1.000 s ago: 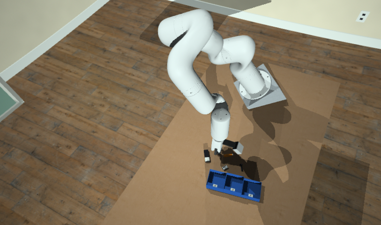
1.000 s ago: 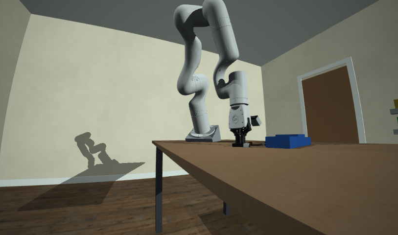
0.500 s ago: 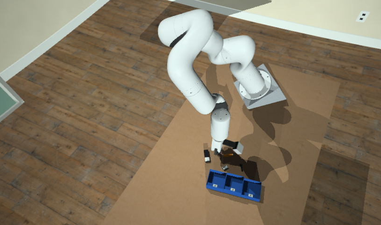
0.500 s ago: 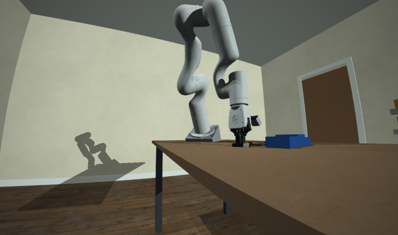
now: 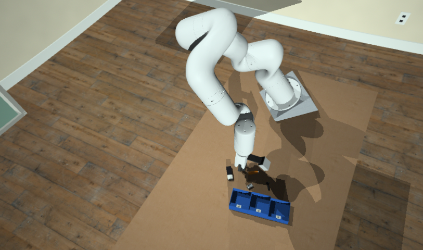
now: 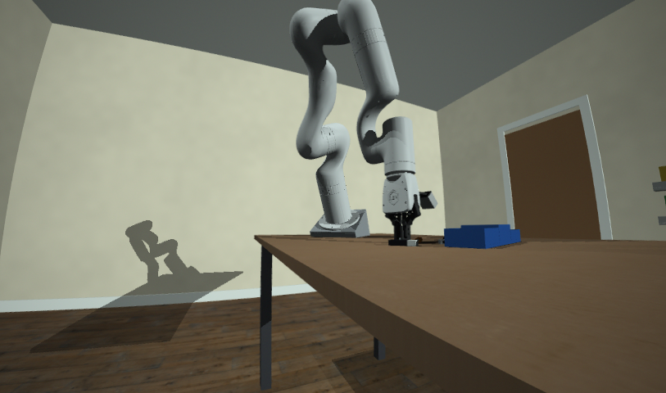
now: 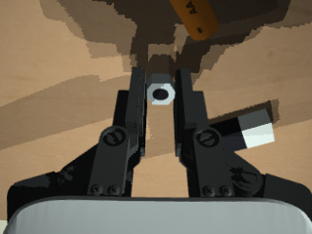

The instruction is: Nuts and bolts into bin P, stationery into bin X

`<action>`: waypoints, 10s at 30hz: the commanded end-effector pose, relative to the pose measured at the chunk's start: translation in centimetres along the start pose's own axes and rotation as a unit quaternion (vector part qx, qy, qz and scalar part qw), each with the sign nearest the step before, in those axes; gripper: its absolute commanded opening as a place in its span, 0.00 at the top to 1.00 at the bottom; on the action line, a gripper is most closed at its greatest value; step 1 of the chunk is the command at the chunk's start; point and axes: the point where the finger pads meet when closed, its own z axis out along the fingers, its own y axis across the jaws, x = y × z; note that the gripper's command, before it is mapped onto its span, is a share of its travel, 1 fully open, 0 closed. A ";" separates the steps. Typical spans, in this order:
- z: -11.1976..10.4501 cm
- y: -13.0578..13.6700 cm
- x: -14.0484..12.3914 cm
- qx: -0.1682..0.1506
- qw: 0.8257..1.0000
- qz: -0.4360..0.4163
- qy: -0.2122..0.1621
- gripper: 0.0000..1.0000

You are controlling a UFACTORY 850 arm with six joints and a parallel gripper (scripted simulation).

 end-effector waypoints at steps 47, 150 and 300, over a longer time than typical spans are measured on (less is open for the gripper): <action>-6.1 2.4 0.6 0.000 1.000 0.000 0.000 1.00; -5.5 15.8 4.2 0.000 0.743 0.669 0.000 1.00; -6.6 4.9 14.0 0.000 0.841 0.541 0.000 0.71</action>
